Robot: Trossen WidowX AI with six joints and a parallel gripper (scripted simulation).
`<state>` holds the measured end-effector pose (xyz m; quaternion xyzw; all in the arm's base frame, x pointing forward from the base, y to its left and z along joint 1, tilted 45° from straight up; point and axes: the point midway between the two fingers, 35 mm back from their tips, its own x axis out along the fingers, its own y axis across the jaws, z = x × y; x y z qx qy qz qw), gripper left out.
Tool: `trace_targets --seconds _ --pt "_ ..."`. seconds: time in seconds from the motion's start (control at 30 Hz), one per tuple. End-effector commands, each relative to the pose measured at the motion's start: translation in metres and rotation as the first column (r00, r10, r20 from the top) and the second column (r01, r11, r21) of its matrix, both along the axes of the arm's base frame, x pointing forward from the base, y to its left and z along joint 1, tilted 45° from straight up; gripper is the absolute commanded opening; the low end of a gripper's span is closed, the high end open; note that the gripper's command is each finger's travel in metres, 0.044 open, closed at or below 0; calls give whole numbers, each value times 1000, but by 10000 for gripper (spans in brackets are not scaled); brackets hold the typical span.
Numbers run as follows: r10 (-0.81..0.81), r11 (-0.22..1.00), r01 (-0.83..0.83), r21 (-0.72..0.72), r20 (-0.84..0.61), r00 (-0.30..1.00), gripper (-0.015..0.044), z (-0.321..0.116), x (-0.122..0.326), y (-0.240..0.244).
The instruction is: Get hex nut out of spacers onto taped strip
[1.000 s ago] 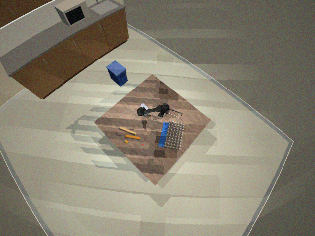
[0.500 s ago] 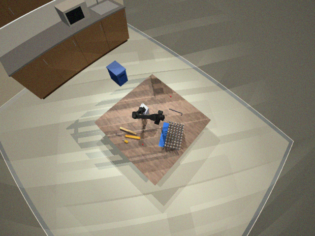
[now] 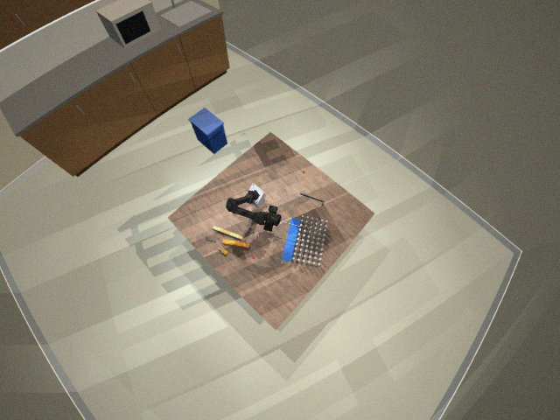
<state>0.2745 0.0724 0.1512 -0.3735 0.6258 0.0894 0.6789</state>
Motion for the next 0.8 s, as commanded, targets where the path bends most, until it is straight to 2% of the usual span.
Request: trace_targets --seconds 0.0,0.27,0.77 --pt "29 999 -29 -18 -2 1000 0 12 -8 -23" --pt "32 999 -33 -20 -4 999 0 6 -5 -32" --pt "33 999 -33 -15 -4 999 0 -59 18 -92"
